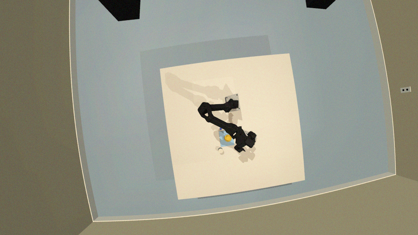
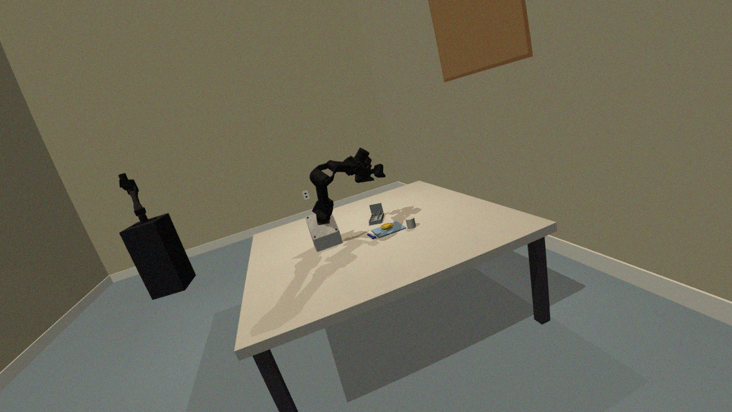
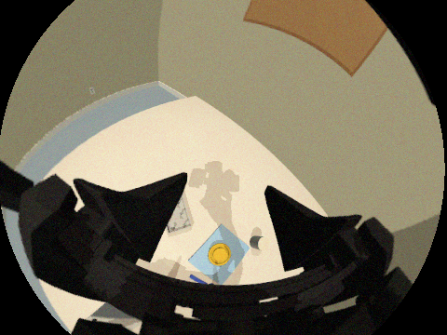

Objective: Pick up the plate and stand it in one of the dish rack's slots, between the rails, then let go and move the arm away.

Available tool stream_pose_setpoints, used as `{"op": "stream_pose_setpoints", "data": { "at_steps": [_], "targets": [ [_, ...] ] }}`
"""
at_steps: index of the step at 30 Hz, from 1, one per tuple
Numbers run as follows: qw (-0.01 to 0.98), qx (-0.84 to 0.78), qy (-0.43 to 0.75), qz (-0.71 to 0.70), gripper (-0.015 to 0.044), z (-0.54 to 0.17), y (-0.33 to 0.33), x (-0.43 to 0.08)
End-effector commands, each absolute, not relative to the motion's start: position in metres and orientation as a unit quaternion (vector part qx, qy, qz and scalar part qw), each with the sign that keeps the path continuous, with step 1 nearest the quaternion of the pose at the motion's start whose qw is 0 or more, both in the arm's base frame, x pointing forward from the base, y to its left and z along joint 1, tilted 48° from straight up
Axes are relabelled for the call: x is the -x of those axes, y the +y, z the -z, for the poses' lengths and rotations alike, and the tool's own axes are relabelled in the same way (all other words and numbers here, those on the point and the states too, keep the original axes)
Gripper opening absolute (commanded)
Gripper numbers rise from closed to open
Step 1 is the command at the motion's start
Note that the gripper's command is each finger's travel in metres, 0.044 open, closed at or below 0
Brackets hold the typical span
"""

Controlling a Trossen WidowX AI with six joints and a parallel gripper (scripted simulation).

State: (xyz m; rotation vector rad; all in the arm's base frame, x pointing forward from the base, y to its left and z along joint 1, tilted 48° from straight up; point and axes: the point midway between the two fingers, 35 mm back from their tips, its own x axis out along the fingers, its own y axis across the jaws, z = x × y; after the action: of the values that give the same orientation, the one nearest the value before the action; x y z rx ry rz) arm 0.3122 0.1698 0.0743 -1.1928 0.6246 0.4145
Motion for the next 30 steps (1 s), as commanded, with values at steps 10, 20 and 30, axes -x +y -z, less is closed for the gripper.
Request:
{"op": "stream_pose_setpoints", "data": {
  "at_steps": [10,20,30],
  "targets": [
    [0.765,0.475,0.430,-0.064,0.0400,-0.054,0.101,-0.326],
    [0.745,0.412,0.521,0.059,0.0400,-0.048,0.042,-0.327],
    [0.706,0.352,0.586,0.187,0.0400,-0.049,-0.013,-0.319]
  ]
}}
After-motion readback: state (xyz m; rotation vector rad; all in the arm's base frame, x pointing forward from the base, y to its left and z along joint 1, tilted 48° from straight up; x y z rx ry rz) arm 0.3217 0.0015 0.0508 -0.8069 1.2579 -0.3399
